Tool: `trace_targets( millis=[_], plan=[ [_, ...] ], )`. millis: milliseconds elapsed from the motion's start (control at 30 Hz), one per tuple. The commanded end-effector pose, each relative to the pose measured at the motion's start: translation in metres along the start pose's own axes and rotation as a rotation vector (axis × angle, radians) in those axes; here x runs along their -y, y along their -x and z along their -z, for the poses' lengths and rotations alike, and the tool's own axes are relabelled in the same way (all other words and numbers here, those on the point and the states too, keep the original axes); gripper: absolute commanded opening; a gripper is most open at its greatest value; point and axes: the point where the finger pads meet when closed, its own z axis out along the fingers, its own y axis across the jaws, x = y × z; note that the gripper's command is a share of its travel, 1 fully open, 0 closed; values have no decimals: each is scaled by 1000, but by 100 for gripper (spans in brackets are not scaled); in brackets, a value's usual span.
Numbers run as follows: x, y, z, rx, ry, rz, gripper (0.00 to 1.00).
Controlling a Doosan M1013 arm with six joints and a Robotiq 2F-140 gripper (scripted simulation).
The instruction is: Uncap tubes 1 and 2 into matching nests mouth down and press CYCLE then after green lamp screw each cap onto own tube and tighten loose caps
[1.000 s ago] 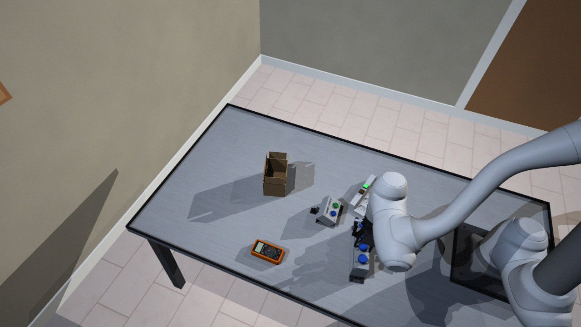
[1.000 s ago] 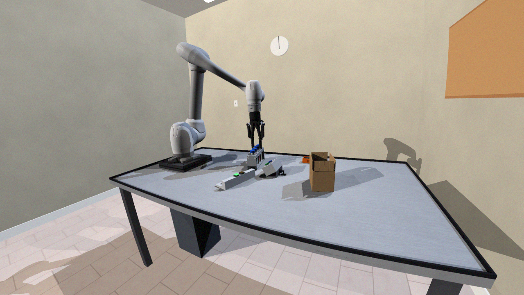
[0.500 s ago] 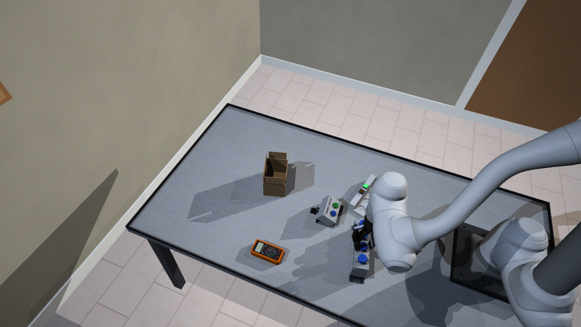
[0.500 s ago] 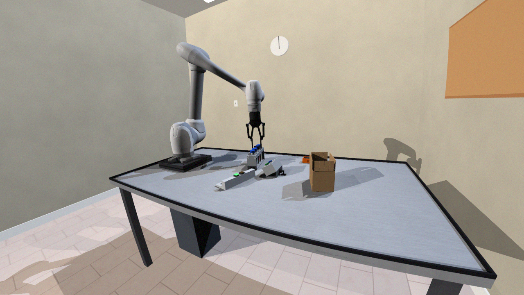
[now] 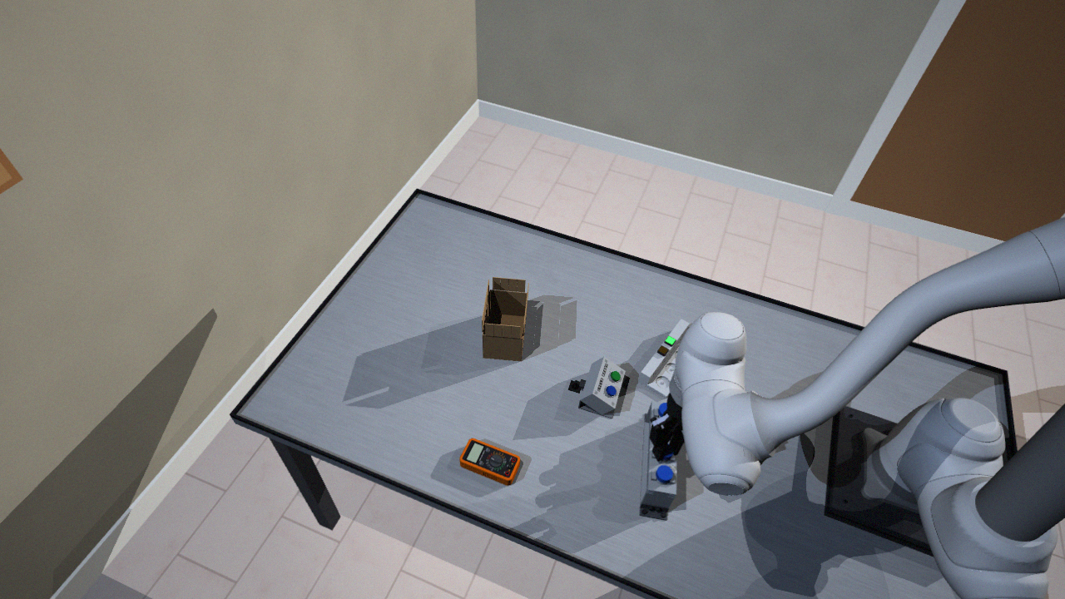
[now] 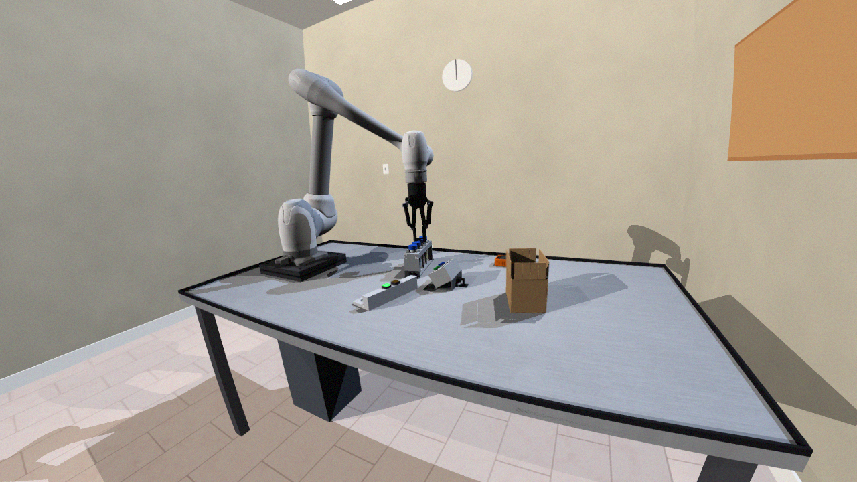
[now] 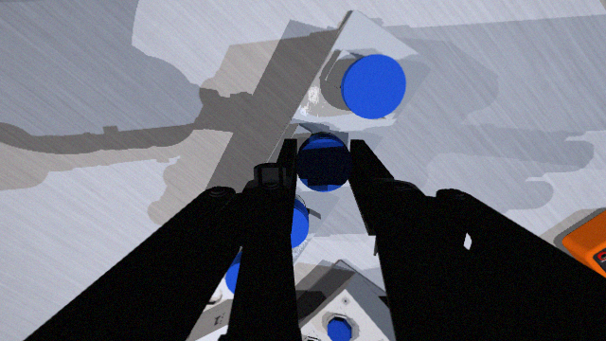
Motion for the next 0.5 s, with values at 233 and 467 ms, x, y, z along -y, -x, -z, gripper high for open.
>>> trace_targets(
  millis=[233,467],
  plan=[
    [-1,0,1,0,1,0,30],
    [-1,0,1,0,1,-300,30]
  ],
)
